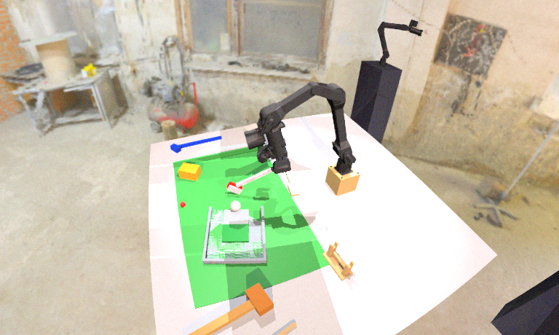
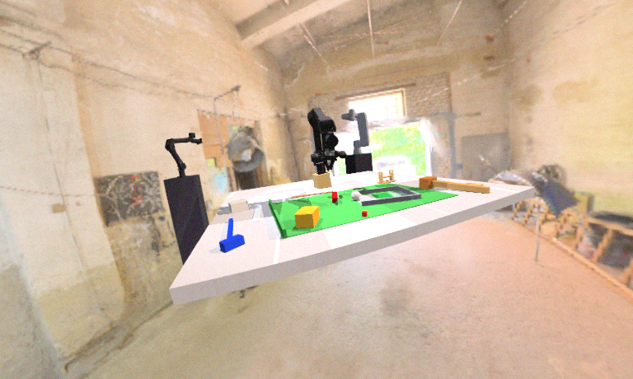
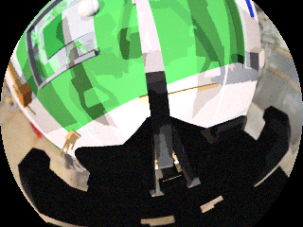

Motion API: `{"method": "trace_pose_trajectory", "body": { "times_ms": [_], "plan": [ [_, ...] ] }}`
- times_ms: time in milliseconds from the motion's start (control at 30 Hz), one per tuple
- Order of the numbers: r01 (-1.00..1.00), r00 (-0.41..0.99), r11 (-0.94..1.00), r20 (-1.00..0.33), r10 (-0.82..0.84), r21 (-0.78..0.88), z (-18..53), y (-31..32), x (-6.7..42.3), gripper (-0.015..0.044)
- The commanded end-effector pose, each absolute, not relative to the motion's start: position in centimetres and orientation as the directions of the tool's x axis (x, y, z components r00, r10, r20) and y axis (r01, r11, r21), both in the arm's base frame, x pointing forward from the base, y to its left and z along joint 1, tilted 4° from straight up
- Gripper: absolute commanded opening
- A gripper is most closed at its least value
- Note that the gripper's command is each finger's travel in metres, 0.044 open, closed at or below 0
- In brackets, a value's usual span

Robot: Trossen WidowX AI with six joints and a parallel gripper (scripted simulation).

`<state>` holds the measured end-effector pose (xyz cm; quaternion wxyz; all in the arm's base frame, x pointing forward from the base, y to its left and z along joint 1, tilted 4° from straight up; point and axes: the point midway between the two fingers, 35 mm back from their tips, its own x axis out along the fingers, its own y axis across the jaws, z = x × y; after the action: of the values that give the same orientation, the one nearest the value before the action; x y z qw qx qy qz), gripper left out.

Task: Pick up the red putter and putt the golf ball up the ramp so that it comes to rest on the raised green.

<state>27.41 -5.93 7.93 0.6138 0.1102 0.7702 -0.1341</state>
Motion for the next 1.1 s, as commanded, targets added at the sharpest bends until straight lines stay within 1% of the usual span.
{"method": "trace_pose_trajectory", "body": {
  "times_ms": [0,300,1067],
  "plan": [
    [0.352,-0.211,0.934,-0.978,0.006,-0.070,9.1,-6.0,27.5,0.0000],
    [0.352,-0.211,0.934,-0.978,0.006,-0.070,13.8,-5.6,27.3,0.0000],
    [0.345,-0.222,0.936,-0.975,0.005,-0.074,13.0,-5.7,27.4,0.0000]
  ]
}}
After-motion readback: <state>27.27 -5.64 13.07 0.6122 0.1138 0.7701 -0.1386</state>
